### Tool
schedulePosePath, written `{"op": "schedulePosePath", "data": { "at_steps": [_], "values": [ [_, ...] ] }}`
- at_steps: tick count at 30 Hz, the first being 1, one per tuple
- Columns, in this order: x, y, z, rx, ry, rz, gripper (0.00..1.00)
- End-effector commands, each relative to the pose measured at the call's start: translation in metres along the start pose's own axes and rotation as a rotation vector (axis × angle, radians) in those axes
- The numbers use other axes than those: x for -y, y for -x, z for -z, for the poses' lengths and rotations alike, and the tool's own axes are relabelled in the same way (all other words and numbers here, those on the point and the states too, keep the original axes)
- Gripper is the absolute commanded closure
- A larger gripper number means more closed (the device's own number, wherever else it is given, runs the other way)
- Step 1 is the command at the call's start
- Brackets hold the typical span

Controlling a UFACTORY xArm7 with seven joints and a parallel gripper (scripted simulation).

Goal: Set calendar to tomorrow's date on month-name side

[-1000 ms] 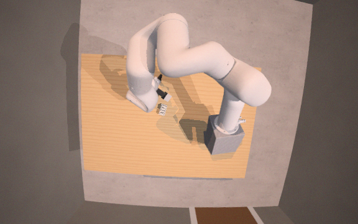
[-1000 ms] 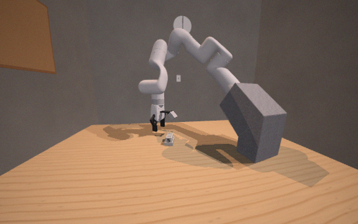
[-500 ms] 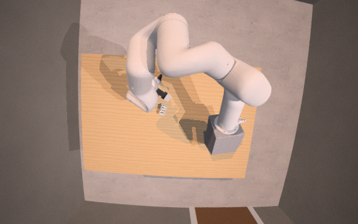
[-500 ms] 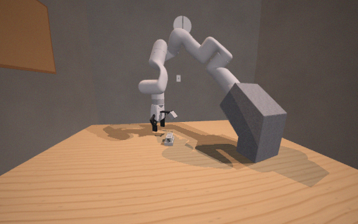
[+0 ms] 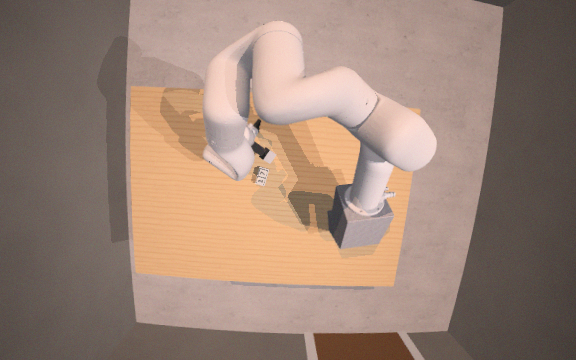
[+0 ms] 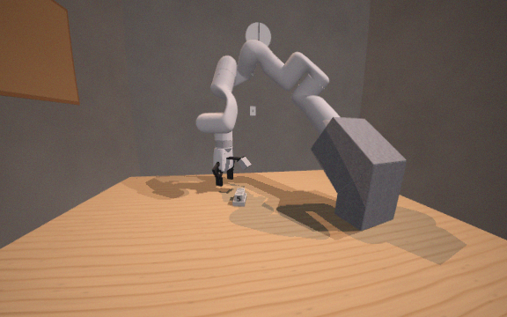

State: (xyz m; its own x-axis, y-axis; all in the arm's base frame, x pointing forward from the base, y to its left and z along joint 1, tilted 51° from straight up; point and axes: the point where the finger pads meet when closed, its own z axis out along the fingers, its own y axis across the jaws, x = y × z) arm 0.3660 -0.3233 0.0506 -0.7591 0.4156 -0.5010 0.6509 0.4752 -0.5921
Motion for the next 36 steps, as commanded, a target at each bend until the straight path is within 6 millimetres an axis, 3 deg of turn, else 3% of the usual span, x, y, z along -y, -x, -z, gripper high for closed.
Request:
{"op": "schedulePosePath", "data": {
  "at_steps": [1,27,36],
  "values": [
    [-0.001,0.001,0.001,0.002,0.002,0.0,0.0],
    [-0.001,0.001,0.002,0.002,0.002,0.0,0.0],
    [-0.001,0.001,0.03,0.002,0.002,0.0,0.0]
  ]
}}
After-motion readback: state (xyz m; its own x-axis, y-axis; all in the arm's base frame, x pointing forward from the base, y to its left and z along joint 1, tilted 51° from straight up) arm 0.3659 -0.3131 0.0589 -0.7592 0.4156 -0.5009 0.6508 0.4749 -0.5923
